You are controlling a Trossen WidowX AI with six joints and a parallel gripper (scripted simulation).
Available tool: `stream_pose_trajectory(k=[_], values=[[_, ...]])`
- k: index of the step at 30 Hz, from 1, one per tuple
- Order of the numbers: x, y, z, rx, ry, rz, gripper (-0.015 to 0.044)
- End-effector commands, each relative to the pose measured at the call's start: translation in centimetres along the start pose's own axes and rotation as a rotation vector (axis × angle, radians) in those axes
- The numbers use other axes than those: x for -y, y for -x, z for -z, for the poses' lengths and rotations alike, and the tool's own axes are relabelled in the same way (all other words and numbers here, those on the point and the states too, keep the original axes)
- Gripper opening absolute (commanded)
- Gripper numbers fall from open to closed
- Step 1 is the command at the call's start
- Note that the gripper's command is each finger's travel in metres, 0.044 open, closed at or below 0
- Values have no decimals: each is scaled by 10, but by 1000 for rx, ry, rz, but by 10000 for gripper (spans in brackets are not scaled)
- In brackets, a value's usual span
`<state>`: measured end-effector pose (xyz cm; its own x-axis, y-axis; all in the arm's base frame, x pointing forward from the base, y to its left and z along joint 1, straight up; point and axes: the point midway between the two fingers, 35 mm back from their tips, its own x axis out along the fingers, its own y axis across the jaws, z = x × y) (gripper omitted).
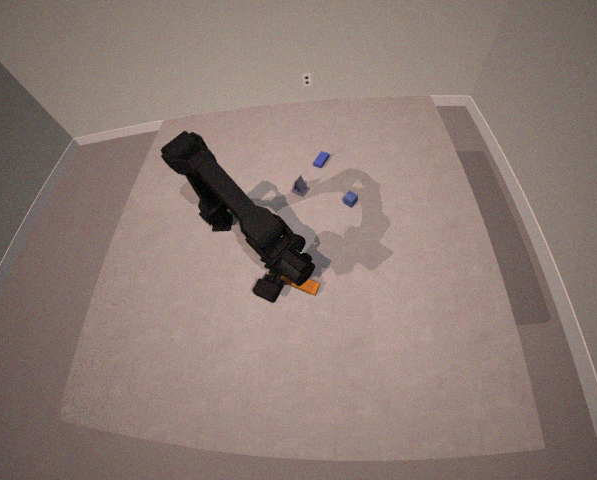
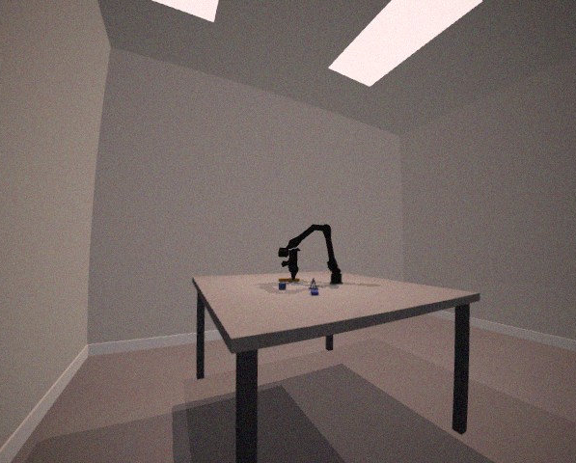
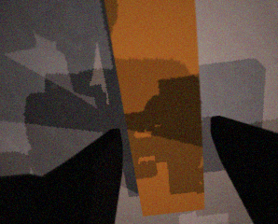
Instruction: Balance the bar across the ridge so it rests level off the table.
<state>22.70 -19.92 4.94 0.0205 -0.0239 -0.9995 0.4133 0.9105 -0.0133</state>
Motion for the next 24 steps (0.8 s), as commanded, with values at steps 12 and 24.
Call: stream_pose_trajectory(k=[12, 24], values=[[0, 6, -1, 0, 0, -1, 0], [1, 36, -5, 0, 1, -2, 0]])
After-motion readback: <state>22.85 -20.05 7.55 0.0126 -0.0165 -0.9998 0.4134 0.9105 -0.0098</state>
